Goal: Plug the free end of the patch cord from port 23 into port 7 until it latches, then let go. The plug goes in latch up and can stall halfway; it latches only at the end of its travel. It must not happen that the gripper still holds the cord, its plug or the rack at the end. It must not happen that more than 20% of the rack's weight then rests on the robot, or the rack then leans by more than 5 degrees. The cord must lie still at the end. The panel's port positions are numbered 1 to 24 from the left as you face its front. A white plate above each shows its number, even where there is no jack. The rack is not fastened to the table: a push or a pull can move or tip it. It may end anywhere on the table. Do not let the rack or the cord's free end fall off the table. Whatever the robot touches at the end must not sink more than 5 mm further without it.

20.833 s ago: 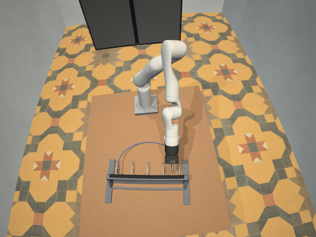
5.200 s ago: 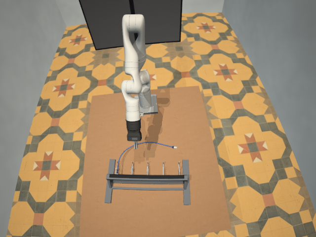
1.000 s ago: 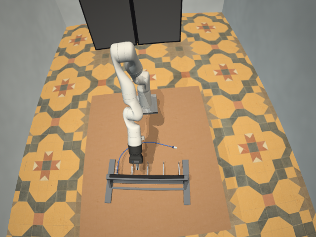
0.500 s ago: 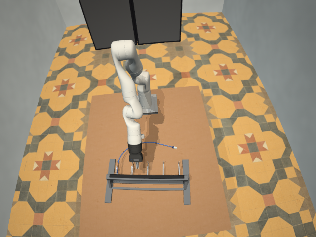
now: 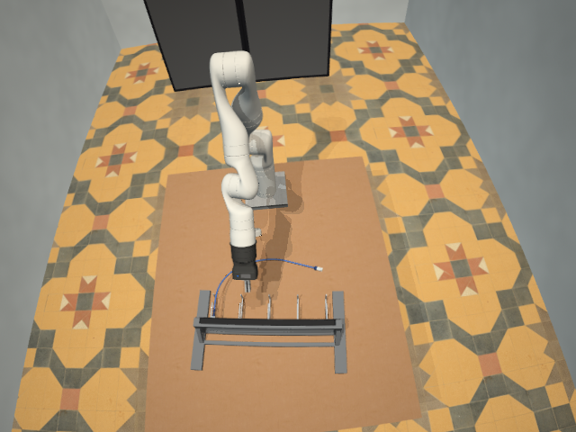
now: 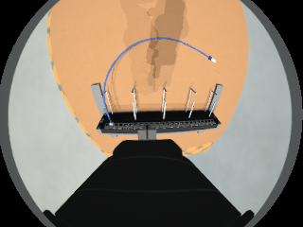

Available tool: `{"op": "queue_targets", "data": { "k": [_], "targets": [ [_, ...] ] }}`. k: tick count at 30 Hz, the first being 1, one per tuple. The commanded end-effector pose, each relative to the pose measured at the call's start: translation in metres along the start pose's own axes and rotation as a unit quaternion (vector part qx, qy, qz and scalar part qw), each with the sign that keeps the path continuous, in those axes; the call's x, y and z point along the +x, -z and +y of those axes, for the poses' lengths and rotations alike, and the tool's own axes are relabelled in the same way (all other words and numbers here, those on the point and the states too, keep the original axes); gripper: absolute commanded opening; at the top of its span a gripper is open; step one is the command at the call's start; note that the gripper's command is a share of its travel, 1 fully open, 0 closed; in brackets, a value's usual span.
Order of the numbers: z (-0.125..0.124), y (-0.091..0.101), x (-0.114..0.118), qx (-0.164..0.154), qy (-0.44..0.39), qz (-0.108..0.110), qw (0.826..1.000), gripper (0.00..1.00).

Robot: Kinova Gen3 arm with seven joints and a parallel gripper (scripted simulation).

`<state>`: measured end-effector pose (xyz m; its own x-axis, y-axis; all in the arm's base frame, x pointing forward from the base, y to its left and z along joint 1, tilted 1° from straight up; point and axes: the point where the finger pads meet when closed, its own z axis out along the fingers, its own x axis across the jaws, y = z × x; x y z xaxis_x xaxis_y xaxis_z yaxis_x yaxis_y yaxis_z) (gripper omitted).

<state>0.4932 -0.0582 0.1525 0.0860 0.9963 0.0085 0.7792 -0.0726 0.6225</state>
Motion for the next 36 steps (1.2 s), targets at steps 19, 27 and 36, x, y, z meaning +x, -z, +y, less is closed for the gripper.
{"op": "queue_targets", "data": {
  "k": [19,27,36],
  "targets": [
    [0.004,0.064,0.006,-0.007,0.004,0.004,1.0,0.0],
    [0.004,0.074,0.006,-0.008,0.003,0.005,1.0,0.0],
    [0.004,0.078,0.006,-0.008,0.006,0.005,1.0,0.0]
  ]
}}
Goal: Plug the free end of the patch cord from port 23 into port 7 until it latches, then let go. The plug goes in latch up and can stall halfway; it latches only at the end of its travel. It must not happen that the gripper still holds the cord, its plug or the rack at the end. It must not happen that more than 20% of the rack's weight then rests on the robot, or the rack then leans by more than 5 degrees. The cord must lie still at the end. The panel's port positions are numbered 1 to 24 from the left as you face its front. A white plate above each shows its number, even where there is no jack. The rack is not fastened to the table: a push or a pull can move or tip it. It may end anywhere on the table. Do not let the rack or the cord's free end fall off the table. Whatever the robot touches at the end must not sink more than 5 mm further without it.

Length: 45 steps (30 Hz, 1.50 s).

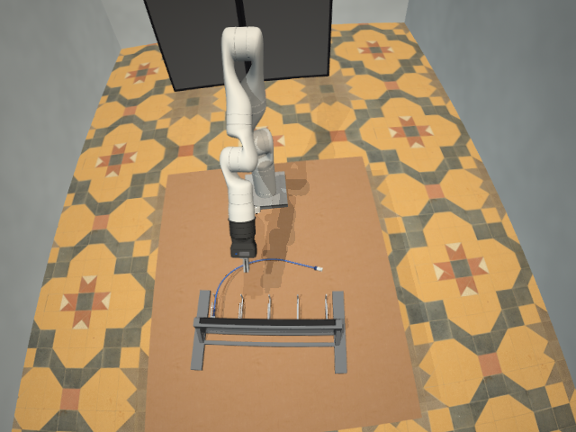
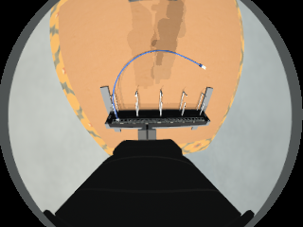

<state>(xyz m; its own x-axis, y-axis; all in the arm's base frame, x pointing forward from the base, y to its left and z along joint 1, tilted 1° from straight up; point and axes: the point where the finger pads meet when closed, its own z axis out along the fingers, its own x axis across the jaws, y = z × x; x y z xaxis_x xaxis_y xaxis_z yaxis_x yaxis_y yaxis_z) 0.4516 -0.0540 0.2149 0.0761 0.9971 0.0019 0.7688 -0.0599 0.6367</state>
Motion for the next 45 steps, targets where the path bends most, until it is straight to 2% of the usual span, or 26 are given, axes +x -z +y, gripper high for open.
{"op": "queue_targets", "data": {
  "k": [1,27,45],
  "targets": [
    [-0.002,0.003,0.005,0.001,0.0,0.004,1.0,0.0],
    [-0.001,0.003,0.003,0.001,0.0,0.004,1.0,0.0],
    [0.0,0.003,-0.006,0.001,0.0,0.004,1.0,0.0]
  ]
}}
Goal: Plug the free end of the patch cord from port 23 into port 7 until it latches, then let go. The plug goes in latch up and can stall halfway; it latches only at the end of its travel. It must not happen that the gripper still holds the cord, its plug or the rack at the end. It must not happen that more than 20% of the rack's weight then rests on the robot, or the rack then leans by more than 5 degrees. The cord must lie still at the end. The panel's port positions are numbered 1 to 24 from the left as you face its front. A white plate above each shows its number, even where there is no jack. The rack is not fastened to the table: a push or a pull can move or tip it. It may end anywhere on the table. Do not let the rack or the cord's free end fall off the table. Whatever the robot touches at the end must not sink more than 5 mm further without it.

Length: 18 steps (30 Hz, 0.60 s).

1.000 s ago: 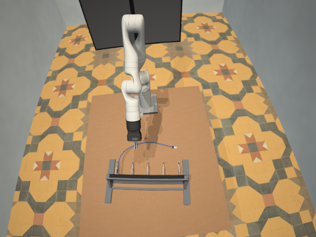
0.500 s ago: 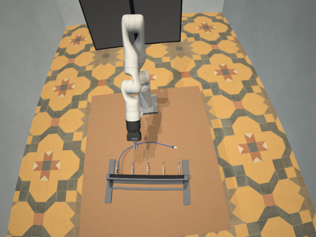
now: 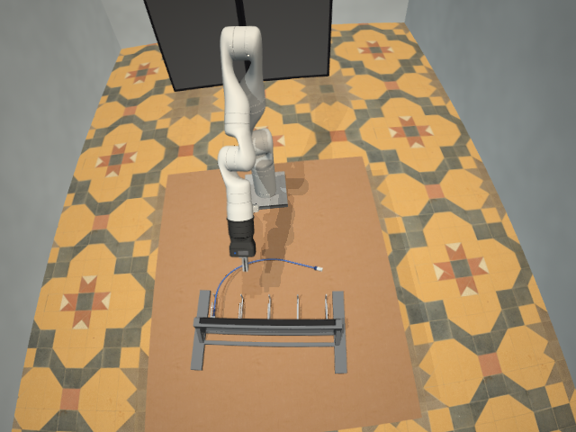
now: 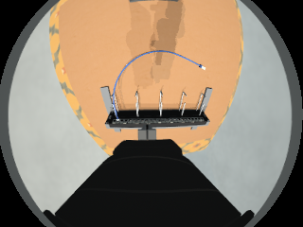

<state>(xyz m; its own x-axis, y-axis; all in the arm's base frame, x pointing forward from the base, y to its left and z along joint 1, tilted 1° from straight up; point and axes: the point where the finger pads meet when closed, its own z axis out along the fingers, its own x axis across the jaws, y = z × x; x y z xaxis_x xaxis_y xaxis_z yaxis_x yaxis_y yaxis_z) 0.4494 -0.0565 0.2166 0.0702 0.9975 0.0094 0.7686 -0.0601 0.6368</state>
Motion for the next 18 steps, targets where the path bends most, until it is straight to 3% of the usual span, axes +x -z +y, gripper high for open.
{"op": "queue_targets", "data": {
  "k": [1,18],
  "targets": [
    [0.001,0.0,-0.005,0.001,0.0,-0.001,1.0,0.0],
    [0.0,0.0,-0.023,0.001,-0.001,-0.001,1.0,0.0]
  ]
}}
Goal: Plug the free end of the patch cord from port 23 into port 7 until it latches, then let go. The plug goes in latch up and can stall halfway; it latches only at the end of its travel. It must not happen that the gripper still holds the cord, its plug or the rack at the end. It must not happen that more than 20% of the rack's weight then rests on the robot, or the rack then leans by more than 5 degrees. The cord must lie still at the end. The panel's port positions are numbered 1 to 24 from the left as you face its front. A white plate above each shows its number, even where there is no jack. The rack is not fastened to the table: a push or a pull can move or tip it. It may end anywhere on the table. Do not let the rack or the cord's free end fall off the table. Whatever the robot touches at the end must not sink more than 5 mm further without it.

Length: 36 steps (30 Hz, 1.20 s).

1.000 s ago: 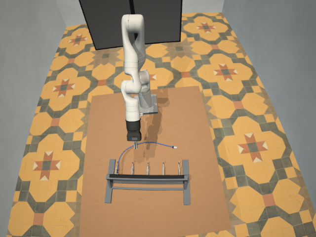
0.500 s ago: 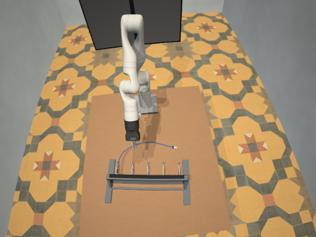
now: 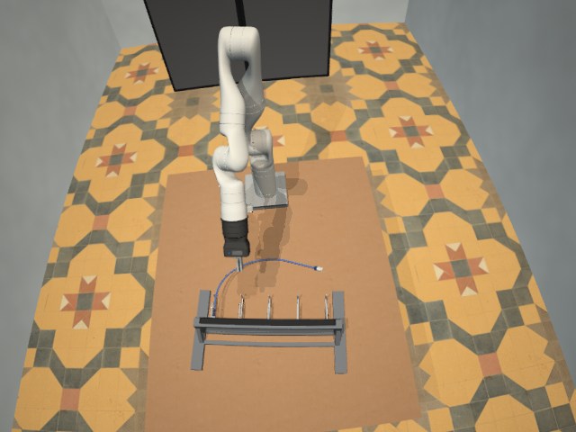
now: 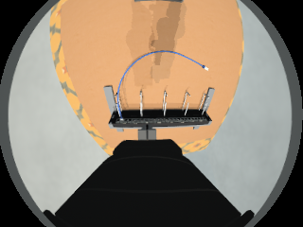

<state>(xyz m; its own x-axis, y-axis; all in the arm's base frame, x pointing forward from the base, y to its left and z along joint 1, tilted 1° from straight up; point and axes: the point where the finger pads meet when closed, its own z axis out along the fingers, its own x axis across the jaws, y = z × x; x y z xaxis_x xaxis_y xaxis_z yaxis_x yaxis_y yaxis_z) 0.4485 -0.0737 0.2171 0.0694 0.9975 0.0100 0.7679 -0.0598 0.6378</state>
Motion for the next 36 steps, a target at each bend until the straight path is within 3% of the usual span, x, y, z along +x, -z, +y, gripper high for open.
{"op": "queue_targets", "data": {
  "k": [1,36],
  "targets": [
    [0.0,0.0,-0.006,0.001,0.0,0.0,1.0,0.0],
    [0.0,0.0,-0.061,0.0,0.002,0.0,1.0,0.0]
  ]
}}
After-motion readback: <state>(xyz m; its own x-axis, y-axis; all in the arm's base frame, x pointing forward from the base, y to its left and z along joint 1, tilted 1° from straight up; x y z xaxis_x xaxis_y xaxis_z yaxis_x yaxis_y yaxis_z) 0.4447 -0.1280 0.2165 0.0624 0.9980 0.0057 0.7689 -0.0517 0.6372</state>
